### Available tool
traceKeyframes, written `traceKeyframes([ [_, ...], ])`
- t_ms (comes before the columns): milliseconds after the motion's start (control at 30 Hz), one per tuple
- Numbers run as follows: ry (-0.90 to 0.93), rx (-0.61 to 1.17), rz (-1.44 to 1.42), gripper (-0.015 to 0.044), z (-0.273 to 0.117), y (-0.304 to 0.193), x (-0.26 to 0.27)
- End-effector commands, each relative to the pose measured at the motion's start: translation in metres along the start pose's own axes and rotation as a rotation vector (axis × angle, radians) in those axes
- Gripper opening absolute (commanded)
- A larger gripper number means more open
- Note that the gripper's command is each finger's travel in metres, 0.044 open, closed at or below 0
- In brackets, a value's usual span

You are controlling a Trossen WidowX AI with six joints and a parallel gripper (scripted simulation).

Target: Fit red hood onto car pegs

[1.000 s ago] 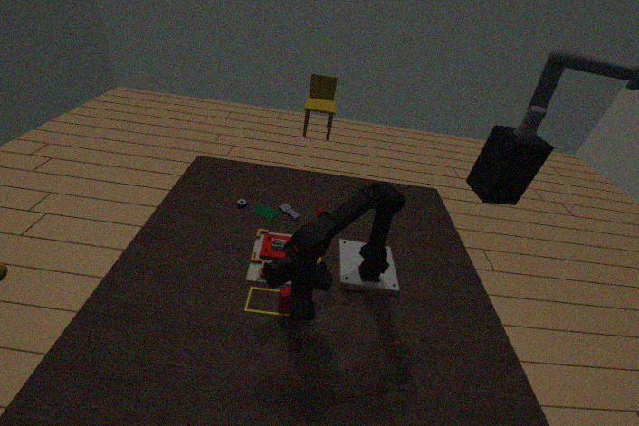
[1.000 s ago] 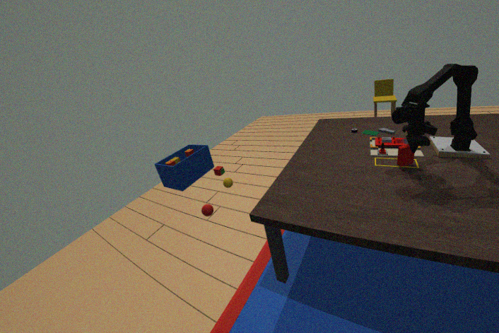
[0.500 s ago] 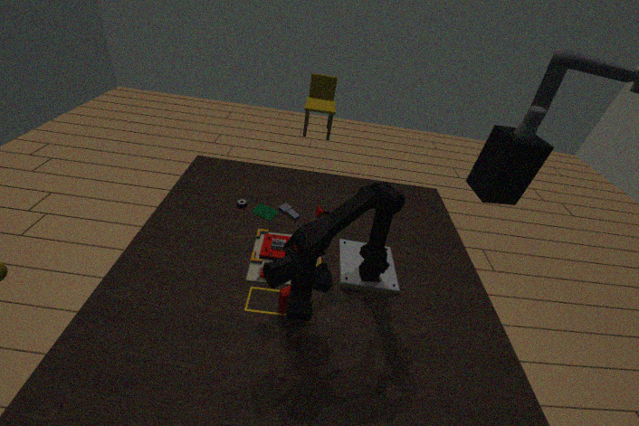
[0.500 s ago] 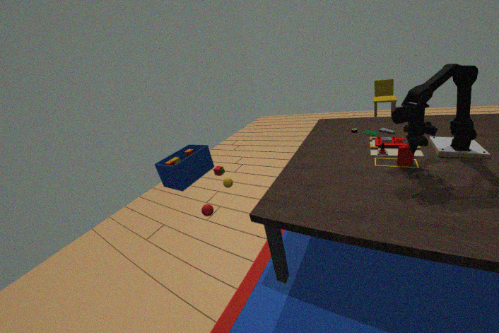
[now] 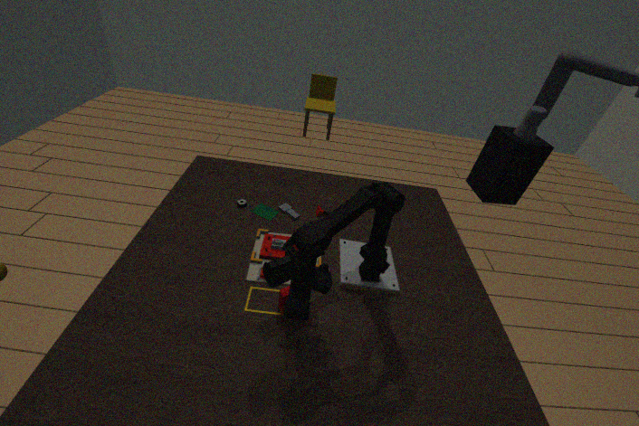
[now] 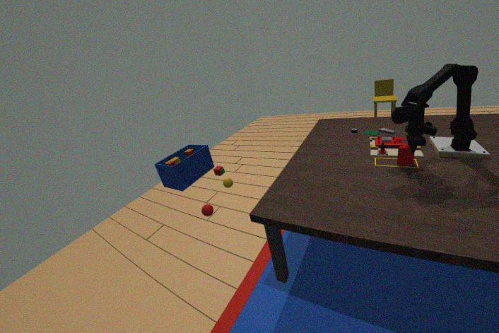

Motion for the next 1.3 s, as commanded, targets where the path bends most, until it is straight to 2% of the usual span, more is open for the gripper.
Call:
traceKeyframes([
  [0, 0.003, 0.006, 0.021, 0.0000, -0.0001, -0.0008, 0.0002],
  [1267, 0.002, 0.006, 0.219, 0.0000, -0.0001, -0.0026, 0.0020],
])
Point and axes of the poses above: the point midway between the two fingers, 35 mm back from their tips, its own z axis out along the fingers, its own x axis across the jaws, y = z × x, the point moved 8 cm from there along -z, back along the fingers, and after that the axes turned 3 degrees about z, right-handed, at the moved point
